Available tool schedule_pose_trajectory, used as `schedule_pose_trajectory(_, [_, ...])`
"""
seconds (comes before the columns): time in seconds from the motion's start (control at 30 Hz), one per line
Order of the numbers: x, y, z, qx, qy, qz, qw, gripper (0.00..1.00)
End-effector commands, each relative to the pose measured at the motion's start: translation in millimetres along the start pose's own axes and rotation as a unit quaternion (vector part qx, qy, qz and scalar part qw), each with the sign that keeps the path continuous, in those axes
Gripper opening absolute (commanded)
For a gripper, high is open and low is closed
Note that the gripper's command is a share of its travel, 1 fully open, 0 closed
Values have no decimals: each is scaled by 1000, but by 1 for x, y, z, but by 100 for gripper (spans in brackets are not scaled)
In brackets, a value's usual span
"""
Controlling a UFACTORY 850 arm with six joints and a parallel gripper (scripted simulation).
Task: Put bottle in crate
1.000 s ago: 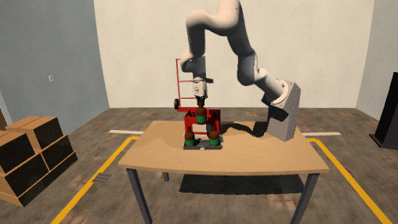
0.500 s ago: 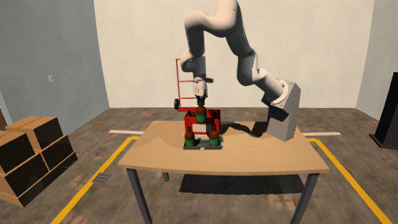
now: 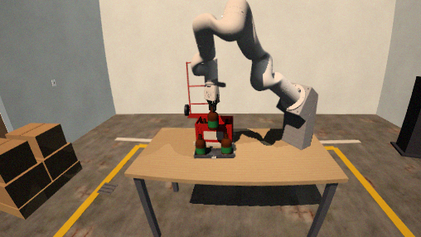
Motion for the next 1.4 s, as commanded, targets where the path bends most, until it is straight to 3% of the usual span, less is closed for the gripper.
schedule_pose_trajectory(0.0, [-6,-5,0,0,0,0,1000,0])
schedule_pose_trajectory(1.37, [-68,-56,0,0,0,0,1000,0])
Point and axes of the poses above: the point where the finger pads meet when closed, its own z axis out along the fingers, its own x axis across the jaws, y = z × x, the point moved 3 cm from there along -z, back along the fingers, and after that the axes turned 7 degrees about z, right-handed, at the moved point
